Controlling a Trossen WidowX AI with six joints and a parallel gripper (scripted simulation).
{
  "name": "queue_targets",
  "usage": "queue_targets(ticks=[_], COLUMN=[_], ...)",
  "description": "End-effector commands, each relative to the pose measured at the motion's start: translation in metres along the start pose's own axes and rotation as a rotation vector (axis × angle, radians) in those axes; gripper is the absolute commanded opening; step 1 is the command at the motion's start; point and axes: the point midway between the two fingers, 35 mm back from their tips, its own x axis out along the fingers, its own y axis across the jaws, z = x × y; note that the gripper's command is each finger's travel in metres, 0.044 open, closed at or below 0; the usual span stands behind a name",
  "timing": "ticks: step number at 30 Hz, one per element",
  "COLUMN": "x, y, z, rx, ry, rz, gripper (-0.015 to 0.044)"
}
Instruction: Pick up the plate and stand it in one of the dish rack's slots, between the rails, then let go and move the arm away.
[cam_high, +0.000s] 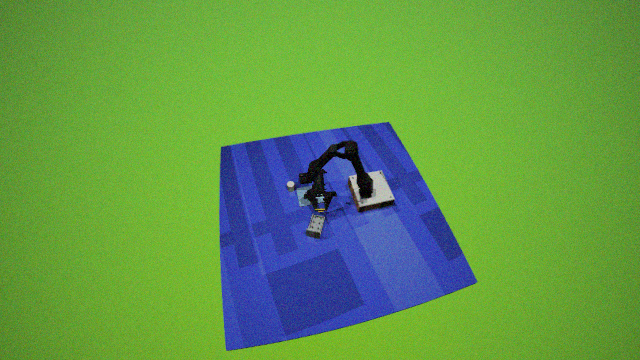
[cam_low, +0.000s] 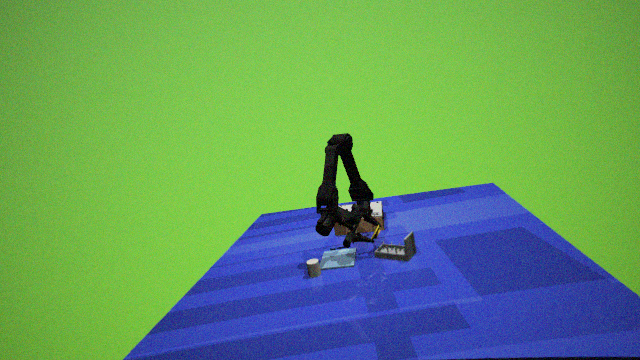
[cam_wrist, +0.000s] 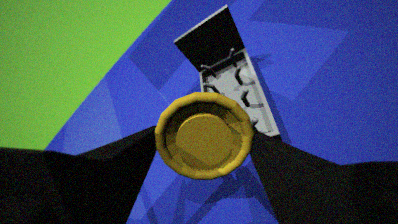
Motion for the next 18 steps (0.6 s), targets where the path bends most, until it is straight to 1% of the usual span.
queue_targets(ticks=[1,10,18], x=[0.001,0.000,-0.004], y=[-0.002,-0.007,-0.011], z=[-0.004,-0.010,-0.015], rx=[-0.087,-0.274,-0.439], ry=[-0.077,-0.237,-0.379], rz=[0.012,-0.006,-0.066], gripper=[0.0000,0.0000,0.0000])
